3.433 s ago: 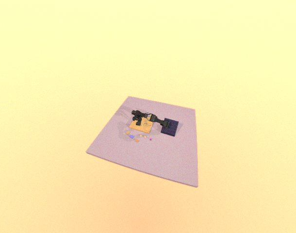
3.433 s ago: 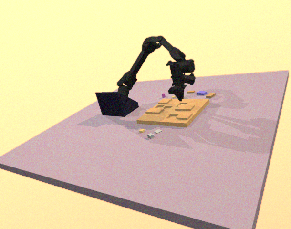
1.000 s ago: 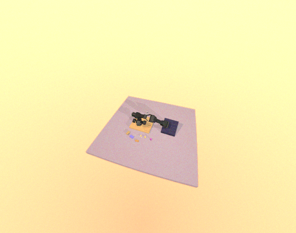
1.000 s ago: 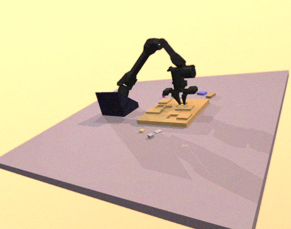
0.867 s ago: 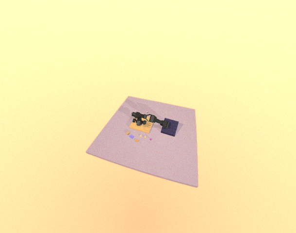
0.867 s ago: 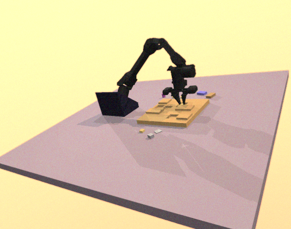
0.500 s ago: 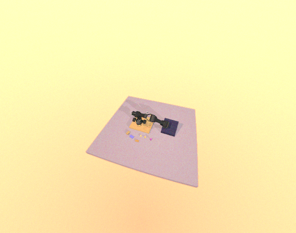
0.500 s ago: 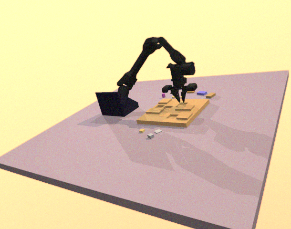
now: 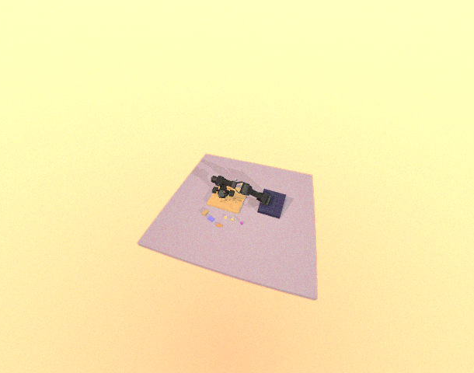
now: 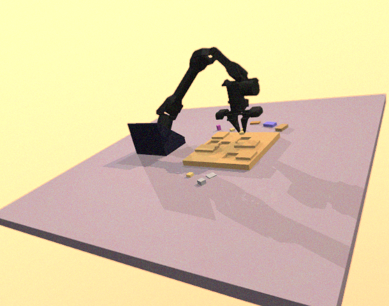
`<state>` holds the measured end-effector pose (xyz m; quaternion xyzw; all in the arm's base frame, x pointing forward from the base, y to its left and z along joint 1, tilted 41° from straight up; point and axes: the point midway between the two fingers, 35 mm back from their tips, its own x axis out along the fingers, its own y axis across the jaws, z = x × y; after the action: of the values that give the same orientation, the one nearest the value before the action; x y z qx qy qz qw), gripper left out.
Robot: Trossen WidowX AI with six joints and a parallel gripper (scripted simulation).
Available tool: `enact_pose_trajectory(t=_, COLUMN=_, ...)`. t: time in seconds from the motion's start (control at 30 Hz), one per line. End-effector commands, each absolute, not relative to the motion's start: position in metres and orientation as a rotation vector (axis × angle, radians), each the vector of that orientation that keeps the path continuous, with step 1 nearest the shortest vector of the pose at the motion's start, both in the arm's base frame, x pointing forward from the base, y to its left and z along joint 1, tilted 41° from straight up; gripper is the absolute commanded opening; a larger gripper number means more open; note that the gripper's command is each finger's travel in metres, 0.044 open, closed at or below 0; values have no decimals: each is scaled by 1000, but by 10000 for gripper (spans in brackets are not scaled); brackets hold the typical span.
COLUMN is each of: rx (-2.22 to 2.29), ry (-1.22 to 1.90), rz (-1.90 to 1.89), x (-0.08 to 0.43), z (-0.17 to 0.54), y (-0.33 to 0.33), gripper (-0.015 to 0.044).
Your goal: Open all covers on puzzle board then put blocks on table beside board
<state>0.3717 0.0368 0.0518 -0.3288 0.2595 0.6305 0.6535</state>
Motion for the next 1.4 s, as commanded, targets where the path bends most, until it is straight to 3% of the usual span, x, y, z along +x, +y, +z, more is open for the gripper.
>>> enact_pose_trajectory(t=0.0, rx=-752, ry=585, rz=1428, x=372, z=57, y=33, gripper=80)
enact_pose_trajectory(t=0.7, rx=-753, ry=587, rz=1427, x=368, z=94, y=0, gripper=80)
enact_pose_trajectory(t=1.37, rx=-775, ry=618, rz=1410, x=359, z=52, y=-59, gripper=80)
